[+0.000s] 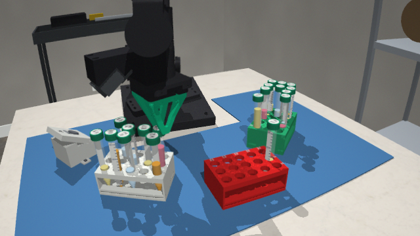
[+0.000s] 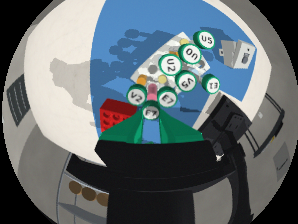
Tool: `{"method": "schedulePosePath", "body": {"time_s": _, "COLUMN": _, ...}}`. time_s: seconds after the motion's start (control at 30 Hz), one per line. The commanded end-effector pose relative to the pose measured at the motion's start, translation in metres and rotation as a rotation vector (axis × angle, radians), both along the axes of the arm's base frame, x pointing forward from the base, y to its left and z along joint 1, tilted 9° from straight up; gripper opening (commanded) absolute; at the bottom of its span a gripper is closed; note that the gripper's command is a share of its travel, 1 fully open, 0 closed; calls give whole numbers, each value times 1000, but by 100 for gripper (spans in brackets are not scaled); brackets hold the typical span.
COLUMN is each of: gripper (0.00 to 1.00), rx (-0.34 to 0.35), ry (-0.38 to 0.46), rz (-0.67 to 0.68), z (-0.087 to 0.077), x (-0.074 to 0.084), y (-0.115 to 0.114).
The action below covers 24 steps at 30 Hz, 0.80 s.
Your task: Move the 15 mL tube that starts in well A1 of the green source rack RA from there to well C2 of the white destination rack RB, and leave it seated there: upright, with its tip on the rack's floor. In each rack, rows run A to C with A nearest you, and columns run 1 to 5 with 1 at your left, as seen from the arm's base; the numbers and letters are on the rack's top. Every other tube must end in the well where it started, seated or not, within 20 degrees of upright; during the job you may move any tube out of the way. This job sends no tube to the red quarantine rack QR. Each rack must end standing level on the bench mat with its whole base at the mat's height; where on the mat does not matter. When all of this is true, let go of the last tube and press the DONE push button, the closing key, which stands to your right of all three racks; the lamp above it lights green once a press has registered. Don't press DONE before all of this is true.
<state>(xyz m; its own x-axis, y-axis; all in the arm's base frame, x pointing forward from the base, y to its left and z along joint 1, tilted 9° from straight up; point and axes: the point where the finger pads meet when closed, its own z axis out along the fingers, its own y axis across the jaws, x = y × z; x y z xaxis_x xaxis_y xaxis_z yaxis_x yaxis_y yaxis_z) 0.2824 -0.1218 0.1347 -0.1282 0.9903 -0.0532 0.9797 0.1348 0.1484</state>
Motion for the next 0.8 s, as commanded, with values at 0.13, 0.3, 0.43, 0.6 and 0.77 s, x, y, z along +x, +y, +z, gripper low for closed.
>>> {"method": "schedulePosePath", "body": {"time_s": 0.13, "gripper": 0, "rx": -10, "ry": -13, "rz": 0, "z": 12, "x": 0, "y": -1}}
{"method": "schedulePosePath", "body": {"time_s": 0.3, "gripper": 0, "rx": -10, "ry": -13, "rz": 0, "z": 17, "x": -1, "y": -1}}
{"method": "schedulePosePath", "body": {"time_s": 0.43, "gripper": 0, "rx": -10, "ry": -13, "rz": 0, "z": 19, "x": -1, "y": -1}}
{"method": "schedulePosePath", "body": {"time_s": 0.6, "gripper": 0, "rx": -10, "ry": -13, "rz": 0, "z": 24, "x": -2, "y": 0}}
{"method": "schedulePosePath", "body": {"time_s": 0.77, "gripper": 0, "rx": -10, "ry": -13, "rz": 0, "z": 29, "x": -3, "y": 0}}
